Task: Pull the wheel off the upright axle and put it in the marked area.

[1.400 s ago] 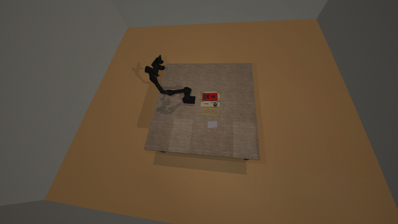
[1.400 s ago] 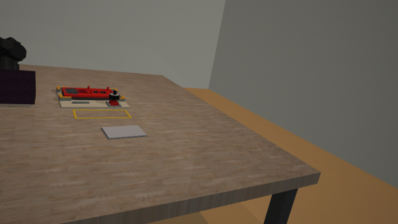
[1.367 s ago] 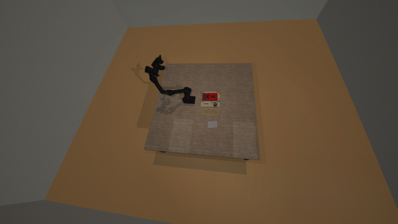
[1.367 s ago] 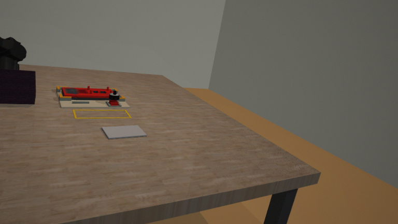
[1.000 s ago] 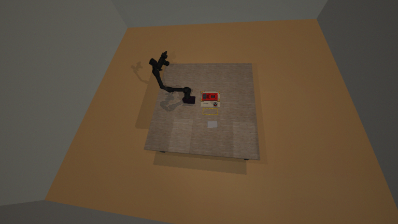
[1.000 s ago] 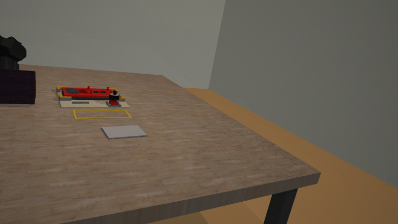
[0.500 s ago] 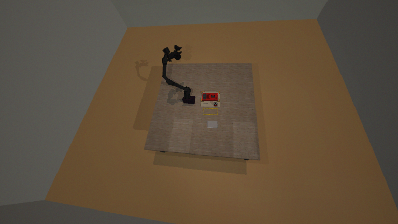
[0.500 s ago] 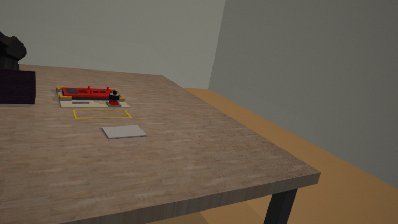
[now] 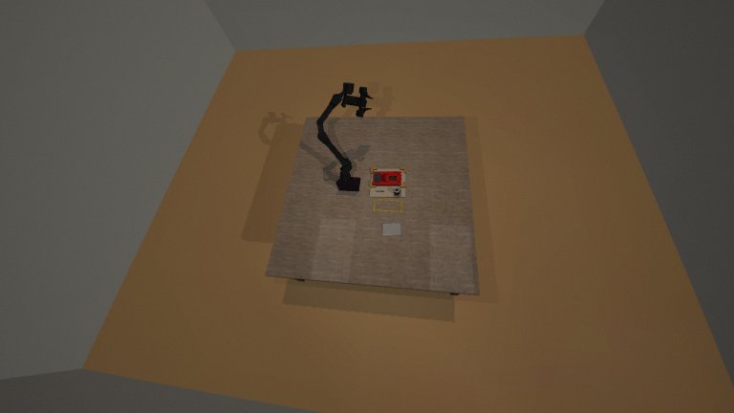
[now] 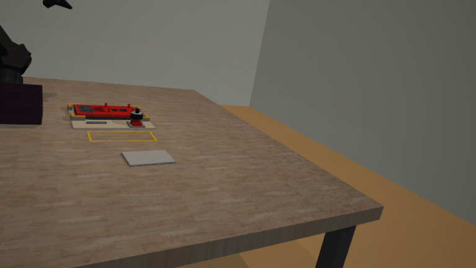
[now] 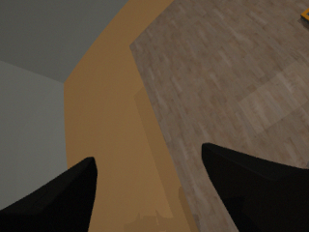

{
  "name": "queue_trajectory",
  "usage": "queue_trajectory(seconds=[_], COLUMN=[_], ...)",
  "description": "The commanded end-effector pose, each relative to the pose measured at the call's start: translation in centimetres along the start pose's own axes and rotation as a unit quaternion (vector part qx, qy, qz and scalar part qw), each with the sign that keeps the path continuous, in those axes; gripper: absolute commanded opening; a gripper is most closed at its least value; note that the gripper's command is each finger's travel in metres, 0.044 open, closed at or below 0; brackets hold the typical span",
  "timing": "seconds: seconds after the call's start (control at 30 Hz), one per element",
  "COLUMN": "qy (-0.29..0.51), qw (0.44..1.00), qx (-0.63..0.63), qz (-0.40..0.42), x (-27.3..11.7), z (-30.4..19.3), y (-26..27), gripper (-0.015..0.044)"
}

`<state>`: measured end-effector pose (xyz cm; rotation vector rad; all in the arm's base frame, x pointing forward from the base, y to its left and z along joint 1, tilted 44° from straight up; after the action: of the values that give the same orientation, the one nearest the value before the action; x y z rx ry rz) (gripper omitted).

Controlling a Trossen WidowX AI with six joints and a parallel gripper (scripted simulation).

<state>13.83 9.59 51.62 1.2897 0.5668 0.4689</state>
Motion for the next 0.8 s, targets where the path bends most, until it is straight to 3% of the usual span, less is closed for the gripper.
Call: queue_trajectory(seconds=[0.0,0.4,0.77], qy=[0.012,0.106,0.287], qw=[0.996,0.939,0.87], qx=[-0.055,-0.192,-0.241], qz=[-0.076,-0.264,-0.321], x=[5.2,15.4,16.9], z=[2.1,11.1,18.4], y=[-3.3,-16.7,-34.9], gripper=[0.03,0.03,0.03])
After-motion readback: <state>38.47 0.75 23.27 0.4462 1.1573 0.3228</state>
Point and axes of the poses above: the point midway between the two fingers, 35 mm back from their tips, its own x axis out along the fingers, its own y axis across the jaws, z = x × y, the point moved 1 cm from there along -x, back along the fingers, and after that the axes turned 14 degrees about -x, right-handed, at the moved point
